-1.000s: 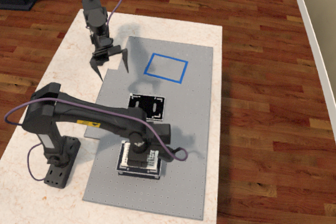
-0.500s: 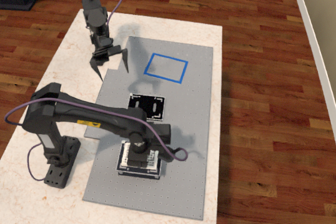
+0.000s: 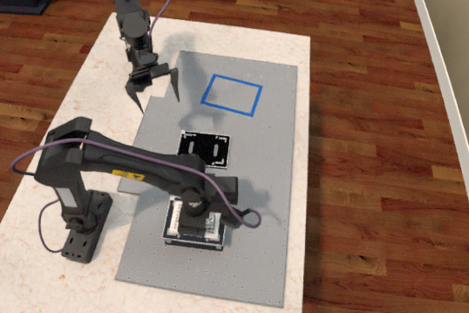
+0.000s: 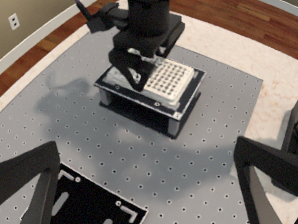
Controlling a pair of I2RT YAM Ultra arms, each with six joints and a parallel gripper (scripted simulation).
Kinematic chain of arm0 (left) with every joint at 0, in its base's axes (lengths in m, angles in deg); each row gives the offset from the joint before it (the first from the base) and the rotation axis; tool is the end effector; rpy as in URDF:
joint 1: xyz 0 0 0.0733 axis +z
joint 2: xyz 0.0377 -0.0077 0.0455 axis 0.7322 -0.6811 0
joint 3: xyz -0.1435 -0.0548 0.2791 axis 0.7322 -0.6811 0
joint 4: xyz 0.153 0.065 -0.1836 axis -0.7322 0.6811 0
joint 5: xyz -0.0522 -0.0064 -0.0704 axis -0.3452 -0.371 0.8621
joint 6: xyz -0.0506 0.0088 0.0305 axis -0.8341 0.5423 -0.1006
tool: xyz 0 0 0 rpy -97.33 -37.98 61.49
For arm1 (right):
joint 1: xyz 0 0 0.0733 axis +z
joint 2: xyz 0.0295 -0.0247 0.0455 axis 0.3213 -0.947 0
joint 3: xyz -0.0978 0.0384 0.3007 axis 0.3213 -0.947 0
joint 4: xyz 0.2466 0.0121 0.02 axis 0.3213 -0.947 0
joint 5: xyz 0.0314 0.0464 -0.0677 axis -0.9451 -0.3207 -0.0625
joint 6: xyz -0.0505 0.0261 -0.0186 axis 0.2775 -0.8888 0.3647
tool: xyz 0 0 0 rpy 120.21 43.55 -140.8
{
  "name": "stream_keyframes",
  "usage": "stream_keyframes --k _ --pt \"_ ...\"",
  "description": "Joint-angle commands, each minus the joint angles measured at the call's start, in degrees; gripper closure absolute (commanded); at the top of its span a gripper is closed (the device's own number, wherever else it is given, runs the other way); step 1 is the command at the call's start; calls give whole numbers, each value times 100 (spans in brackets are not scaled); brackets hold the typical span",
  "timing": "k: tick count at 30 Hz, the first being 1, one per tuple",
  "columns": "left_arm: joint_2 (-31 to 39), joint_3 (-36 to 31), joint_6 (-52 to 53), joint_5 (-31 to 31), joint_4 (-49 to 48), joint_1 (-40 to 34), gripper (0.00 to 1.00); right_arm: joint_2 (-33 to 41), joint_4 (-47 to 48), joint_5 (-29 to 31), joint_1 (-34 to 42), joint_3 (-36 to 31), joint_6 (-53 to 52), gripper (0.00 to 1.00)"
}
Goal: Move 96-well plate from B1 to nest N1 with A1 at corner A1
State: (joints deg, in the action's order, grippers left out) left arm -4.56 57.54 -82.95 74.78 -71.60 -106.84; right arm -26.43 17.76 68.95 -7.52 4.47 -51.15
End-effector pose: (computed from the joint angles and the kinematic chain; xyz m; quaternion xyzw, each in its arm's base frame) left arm 0.1273 -0.2108 0.3703 0.3968 0.7438 -0.2486 0.4770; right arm 0.3022 0.0606 0.2392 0.0345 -0.9994 0.0041 0.0048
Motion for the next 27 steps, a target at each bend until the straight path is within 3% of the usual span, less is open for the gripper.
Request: stream_keyframes --k 1,9,11,27 --pt "30 164 20 54 -7 72 0 -89 417 46 12 -217 29 20" --pt "30 164 20 54 -7 72 0 80 56 49 6 -27 58 20" --pt "30 164 20 54 -7 72 0 80 56 49 6 -27 58 0" --pt "30 164 20 54 -7 72 0 353 -280 40 -15 314 80 0"
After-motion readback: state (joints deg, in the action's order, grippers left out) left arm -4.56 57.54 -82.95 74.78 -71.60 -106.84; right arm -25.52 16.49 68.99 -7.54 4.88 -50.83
